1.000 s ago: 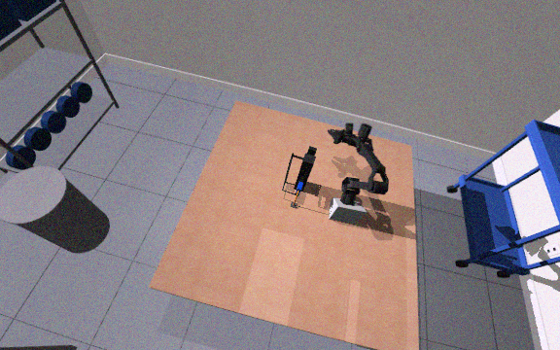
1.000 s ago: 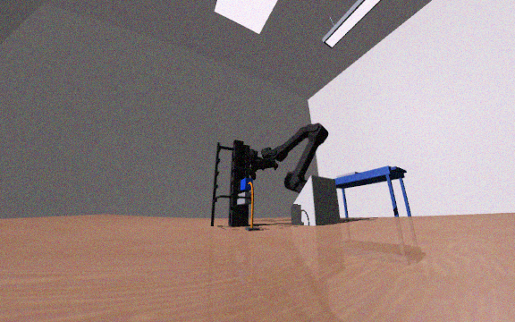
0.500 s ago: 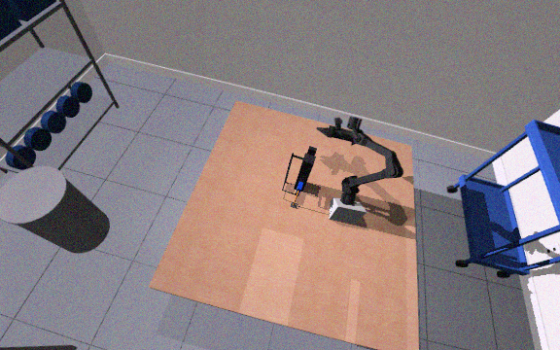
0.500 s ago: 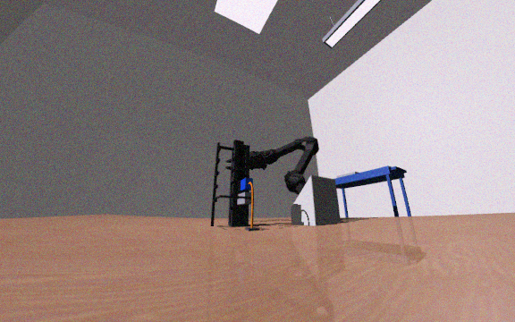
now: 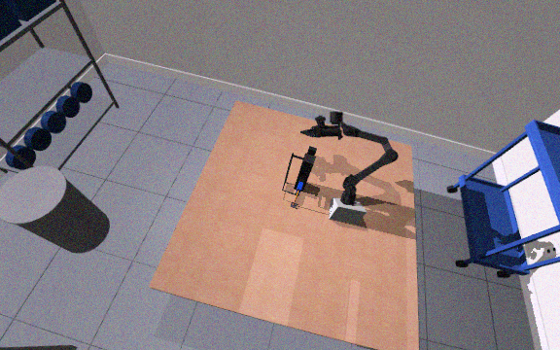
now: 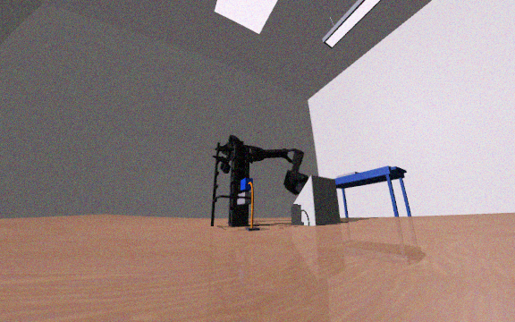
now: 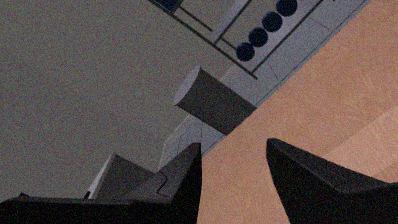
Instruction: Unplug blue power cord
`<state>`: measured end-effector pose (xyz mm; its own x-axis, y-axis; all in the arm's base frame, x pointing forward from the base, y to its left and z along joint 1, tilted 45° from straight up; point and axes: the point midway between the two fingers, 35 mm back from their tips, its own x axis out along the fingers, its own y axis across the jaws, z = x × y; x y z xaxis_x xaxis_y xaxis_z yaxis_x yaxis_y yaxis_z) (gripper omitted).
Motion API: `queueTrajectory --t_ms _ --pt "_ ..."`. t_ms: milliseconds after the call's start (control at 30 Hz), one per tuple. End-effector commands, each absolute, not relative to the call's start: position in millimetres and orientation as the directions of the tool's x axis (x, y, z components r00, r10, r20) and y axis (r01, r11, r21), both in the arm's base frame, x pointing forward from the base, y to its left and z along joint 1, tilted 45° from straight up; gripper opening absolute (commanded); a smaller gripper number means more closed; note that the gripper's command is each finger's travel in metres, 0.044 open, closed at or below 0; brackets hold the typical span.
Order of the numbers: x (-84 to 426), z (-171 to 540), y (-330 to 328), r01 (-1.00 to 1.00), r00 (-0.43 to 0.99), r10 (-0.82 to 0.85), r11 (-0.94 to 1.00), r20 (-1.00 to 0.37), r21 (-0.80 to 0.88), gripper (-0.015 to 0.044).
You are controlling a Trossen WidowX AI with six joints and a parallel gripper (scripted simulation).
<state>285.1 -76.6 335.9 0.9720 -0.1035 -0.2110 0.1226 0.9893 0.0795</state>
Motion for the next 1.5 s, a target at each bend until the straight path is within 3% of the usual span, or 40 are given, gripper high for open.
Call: queueTrajectory --t_ms 0,500,800,1000,1133,1333,1467 --pt "310.6 326.0 -49.5 0.056 0.958 -0.035 0.996 -0.284 0.064 0.016" --pt "361.4 275.7 74.0 -0.184 0.846 0.143 0.982 -0.514 -0.03 0.016" --pt "366.4 200.0 126.8 -0.453 0.685 0.16 0.857 -0.71 -0.244 0.016" --pt "354.6 124.0 115.1 -0.608 0.465 -0.064 0.702 -0.883 -0.371 0.016" --pt "337.0 83.4 96.1 -0.733 0.288 -0.254 0.562 -0.923 -0.383 0.016" --pt "293.6 43.3 42.7 -0.952 -0.046 -0.652 0.258 -0.757 -0.164 0.016" --pt "289.6 41.9 37.3 -0.967 -0.073 -0.691 0.224 -0.719 -0.117 0.016"
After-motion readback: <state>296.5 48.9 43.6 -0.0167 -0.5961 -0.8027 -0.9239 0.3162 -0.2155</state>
